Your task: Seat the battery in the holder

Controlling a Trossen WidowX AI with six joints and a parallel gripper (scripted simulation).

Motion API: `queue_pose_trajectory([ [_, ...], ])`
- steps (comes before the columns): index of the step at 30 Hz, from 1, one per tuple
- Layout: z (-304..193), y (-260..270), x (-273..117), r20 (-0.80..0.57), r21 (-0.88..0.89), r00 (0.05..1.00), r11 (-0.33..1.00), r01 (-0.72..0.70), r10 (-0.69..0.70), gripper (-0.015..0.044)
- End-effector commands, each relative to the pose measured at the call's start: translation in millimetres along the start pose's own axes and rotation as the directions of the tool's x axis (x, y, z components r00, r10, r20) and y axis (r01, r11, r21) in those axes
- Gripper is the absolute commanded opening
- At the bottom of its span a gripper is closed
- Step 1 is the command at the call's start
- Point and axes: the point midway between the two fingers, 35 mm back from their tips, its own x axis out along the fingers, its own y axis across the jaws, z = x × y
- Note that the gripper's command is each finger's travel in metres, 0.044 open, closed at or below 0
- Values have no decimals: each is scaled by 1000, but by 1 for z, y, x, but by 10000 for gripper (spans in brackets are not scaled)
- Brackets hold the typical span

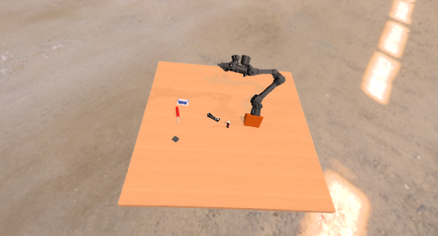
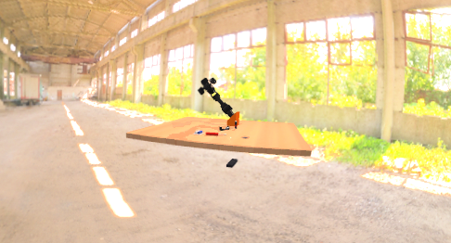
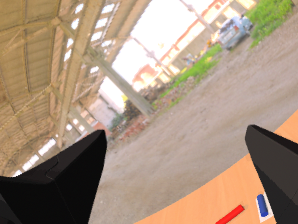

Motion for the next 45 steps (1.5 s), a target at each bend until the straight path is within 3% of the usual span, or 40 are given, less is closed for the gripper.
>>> queue_pose_trajectory([
  [1, -4, 1, 2, -16, 9, 1000, 1000, 0, 0, 374],
  [4, -55, 11, 18, -237, 118, 971, 993, 29, 0, 295],
  [7, -121, 25, 24, -503, 196, 864, 972, 128, -12, 216],
  [11, -200, 40, 7, -779, 159, 623, 939, 306, -70, 111],
  [14, -247, 46, -20, -903, 29, 400, 906, 422, -157, 33],
  [15, -260, 47, -31, -926, -29, 324, 892, 451, -194, 6],
  [19, -295, 45, -75, -925, -310, 36, 807, 503, -378, 0],
  [24, -307, 34, -122, -742, -652, -204, 620, 436, -638, 0],
  [31, -307, 32, -127, -705, -693, -223, 587, 419, -673, 0],
  [45, -362, -22, -144, -703, -694, -222, 585, 420, -675, 0],
])
